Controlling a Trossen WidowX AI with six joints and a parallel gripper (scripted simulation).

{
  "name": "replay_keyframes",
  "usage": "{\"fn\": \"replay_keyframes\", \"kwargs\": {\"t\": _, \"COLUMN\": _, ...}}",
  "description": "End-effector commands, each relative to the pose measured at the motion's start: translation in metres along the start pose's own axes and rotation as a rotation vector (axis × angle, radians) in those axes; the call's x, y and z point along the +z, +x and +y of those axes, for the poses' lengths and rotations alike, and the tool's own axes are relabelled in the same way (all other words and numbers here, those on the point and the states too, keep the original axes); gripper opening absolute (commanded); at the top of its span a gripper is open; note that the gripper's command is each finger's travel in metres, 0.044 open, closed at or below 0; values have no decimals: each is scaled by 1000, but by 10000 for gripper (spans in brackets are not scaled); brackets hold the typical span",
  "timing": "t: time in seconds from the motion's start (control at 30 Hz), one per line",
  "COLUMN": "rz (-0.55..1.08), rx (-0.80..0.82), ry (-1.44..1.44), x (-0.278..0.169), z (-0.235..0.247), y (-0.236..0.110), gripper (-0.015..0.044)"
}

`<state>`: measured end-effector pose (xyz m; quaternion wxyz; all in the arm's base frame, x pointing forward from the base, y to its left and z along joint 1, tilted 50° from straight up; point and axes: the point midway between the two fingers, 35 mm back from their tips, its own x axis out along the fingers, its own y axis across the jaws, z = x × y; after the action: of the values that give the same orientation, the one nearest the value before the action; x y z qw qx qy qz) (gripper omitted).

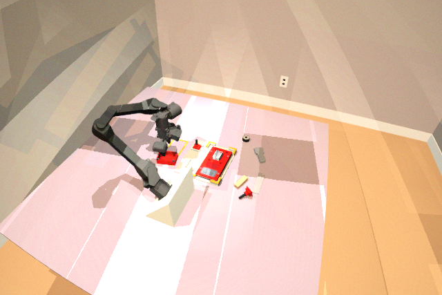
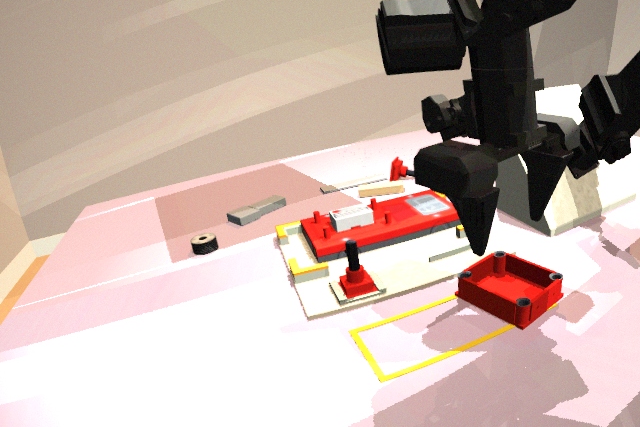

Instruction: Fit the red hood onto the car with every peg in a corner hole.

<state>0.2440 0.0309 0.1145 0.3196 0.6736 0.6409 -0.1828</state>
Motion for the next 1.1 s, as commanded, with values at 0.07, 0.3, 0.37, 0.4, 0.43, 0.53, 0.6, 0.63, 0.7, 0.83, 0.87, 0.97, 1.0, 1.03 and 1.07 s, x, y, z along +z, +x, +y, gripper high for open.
{"fn": "replay_keyframes", "kwargs": {"t": 0.07, "rz": 5, "rx": 0, "ry": 5, "x": -1, "z": 0, "y": 4, "gripper": 440}}
{"fn": "replay_keyframes", "kwargs": {"t": 0.3, "rz": 5, "rx": 0, "ry": 5, "x": -2, "z": 0, "y": 9, "gripper": 440}}
{"fn": "replay_keyframes", "kwargs": {"t": 0.37, "rz": 5, "rx": 0, "ry": 5, "x": -2, "z": 0, "y": 10, "gripper": 440}}
{"fn": "replay_keyframes", "kwargs": {"t": 0.4, "rz": 6, "rx": 0, "ry": 5, "x": -2, "z": 0, "y": 11, "gripper": 440}}
{"fn": "replay_keyframes", "kwargs": {"t": 0.43, "rz": 6, "rx": 0, "ry": 5, "x": -2, "z": 0, "y": 11, "gripper": 440}}
{"fn": "replay_keyframes", "kwargs": {"t": 0.53, "rz": 6, "rx": 0, "ry": 5, "x": -2, "z": 0, "y": 13, "gripper": 440}}
{"fn": "replay_keyframes", "kwargs": {"t": 0.6, "rz": 6, "rx": 0, "ry": 5, "x": -2, "z": 0, "y": 14, "gripper": 440}}
{"fn": "replay_keyframes", "kwargs": {"t": 0.63, "rz": 6, "rx": 0, "ry": 5, "x": -2, "z": 0, "y": 15, "gripper": 440}}
{"fn": "replay_keyframes", "kwargs": {"t": 0.7, "rz": 6, "rx": 0, "ry": 5, "x": -2, "z": 0, "y": 16, "gripper": 440}}
{"fn": "replay_keyframes", "kwargs": {"t": 0.83, "rz": 7, "rx": 0, "ry": 5, "x": -3, "z": 0, "y": 18, "gripper": 440}}
{"fn": "replay_keyframes", "kwargs": {"t": 0.87, "rz": 7, "rx": 0, "ry": 5, "x": -3, "z": 0, "y": 19, "gripper": 440}}
{"fn": "replay_keyframes", "kwargs": {"t": 0.97, "rz": 8, "rx": 0, "ry": 5, "x": -3, "z": 0, "y": 21, "gripper": 440}}
{"fn": "replay_keyframes", "kwargs": {"t": 1.0, "rz": 8, "rx": 0, "ry": 5, "x": -3, "z": 0, "y": 21, "gripper": 440}}
{"fn": "replay_keyframes", "kwargs": {"t": 1.03, "rz": 8, "rx": 0, "ry": 5, "x": -3, "z": 0, "y": 22, "gripper": 440}}
{"fn": "replay_keyframes", "kwargs": {"t": 1.07, "rz": 8, "rx": 0, "ry": 5, "x": -3, "z": 0, "y": 23, "gripper": 440}}
